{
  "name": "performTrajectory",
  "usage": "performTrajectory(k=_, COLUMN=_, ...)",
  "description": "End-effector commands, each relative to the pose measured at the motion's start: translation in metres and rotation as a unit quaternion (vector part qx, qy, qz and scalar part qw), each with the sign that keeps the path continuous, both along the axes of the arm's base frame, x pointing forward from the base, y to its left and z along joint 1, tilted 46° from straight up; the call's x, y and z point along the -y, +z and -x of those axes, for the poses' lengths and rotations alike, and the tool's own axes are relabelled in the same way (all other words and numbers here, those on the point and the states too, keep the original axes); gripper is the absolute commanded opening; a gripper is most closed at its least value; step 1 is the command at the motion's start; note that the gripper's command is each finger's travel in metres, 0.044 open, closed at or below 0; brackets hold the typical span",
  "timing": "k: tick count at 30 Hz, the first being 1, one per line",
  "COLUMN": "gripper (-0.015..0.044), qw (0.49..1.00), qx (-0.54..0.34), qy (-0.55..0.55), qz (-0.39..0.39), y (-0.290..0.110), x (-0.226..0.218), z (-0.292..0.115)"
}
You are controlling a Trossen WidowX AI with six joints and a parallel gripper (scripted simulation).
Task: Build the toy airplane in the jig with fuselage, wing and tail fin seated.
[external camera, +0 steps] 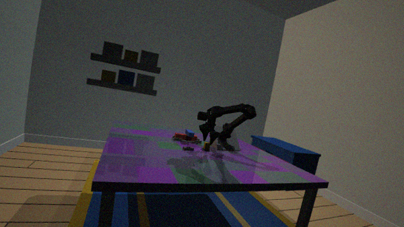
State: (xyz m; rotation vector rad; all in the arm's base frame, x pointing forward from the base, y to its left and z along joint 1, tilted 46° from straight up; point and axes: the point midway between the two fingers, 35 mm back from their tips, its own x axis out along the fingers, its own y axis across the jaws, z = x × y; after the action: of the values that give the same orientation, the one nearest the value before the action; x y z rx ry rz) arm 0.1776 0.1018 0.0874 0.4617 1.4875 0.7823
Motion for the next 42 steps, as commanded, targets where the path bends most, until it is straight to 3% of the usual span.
performTrajectory(k=1, gripper=0.044, qw=1.0, qx=0.0, qy=-0.001, qz=-0.002, y=-0.004, x=-0.005, z=0.001)
performTrajectory(k=20, gripper=0.044, qw=1.0, qx=-0.001, qy=-0.001, qz=-0.005, y=-0.022, x=-0.025, z=0.005)
performTrajectory(k=34, gripper=0.0072, qw=1.0, qx=-0.001, qy=-0.001, qz=-0.005, y=-0.022, x=-0.025, z=0.005)
performTrajectory(k=42, gripper=0.0019, qw=1.0, qx=-0.001, qy=-0.001, qz=-0.005, y=-0.022, x=-0.025, z=0.005)
